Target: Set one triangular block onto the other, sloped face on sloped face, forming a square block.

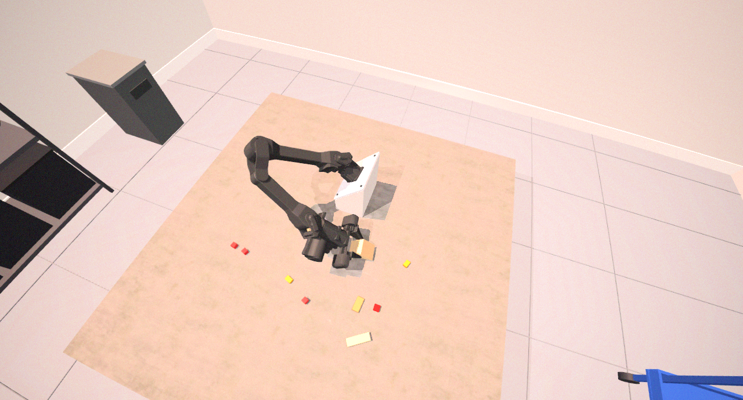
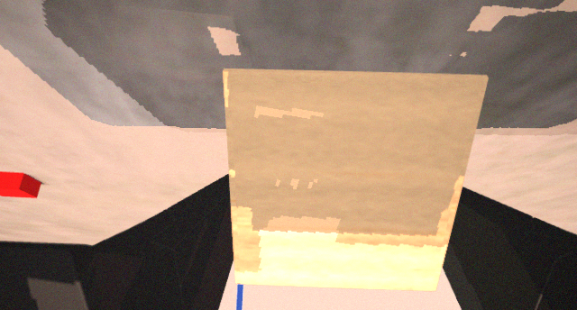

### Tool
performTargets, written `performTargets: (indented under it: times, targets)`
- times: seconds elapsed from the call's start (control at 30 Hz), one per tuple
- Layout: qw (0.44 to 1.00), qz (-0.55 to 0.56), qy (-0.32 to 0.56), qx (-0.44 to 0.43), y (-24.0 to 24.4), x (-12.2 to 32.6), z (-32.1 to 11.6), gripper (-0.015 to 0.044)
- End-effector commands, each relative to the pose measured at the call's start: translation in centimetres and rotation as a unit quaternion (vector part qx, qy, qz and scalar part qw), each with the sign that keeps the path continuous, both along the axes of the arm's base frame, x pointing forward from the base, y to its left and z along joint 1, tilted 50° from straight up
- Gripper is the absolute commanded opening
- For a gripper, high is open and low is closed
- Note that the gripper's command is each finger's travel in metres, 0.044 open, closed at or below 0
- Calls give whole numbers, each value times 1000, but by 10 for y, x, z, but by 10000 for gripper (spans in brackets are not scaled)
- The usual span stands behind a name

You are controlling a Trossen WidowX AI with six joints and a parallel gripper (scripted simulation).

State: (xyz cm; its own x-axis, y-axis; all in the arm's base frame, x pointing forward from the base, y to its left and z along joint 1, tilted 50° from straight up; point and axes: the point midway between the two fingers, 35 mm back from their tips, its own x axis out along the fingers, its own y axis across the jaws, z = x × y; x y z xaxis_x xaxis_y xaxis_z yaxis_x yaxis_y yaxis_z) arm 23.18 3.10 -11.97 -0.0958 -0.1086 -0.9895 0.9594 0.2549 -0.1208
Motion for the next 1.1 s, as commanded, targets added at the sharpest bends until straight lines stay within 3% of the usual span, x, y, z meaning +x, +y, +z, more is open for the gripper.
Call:
performTargets:
  times: [0.0, 0.43, 0.8, 1.07]
  targets:
    - [1000, 1, -9, 5, 15, 5, 12, 0]
    - [1000, 1, -9, 6, 62, -7, 53, 0]
    - [1000, 1, -9, 6, 64, -8, 55, 0]
    - [994, 105, 14, -24, 62, -12, 50, 0]
